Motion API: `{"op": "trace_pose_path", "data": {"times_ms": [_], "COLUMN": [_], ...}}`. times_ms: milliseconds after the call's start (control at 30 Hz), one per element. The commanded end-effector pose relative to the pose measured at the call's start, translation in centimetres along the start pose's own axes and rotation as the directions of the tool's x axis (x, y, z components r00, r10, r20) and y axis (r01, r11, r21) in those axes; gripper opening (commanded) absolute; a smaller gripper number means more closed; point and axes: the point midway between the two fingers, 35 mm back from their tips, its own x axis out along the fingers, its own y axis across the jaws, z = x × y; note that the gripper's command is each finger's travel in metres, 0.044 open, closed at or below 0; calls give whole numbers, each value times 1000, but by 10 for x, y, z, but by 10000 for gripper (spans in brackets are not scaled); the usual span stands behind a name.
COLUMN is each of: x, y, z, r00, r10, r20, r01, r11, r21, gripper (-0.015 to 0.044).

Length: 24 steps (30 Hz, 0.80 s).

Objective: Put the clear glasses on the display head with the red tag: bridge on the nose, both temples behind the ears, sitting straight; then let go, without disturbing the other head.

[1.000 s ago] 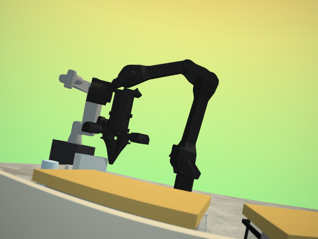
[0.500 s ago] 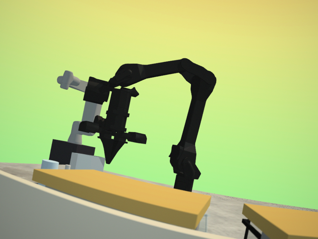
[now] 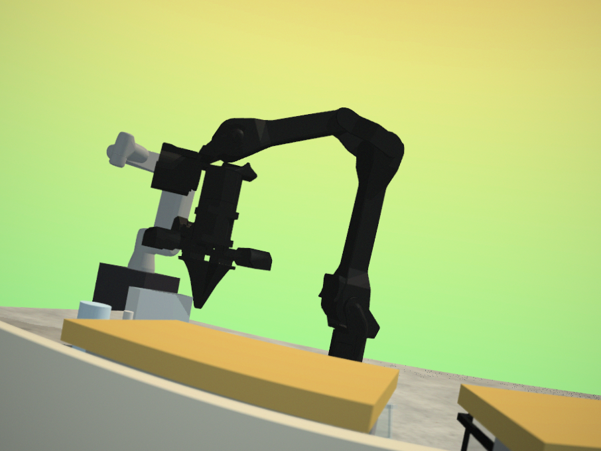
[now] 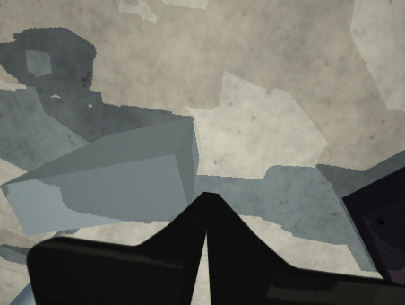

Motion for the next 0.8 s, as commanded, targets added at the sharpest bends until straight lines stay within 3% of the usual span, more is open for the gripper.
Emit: {"op": "trace_pose_path", "data": {"times_ms": [0,767], "x": [1,3], "y": [6,21], "z": [0,0], "r00": [1000,1000], "r10": [5,4], "r20": [2,2], "r01": [-5,-4], "r11": [1000,1000], "r21": [1,2], "gripper": [0,0]}}
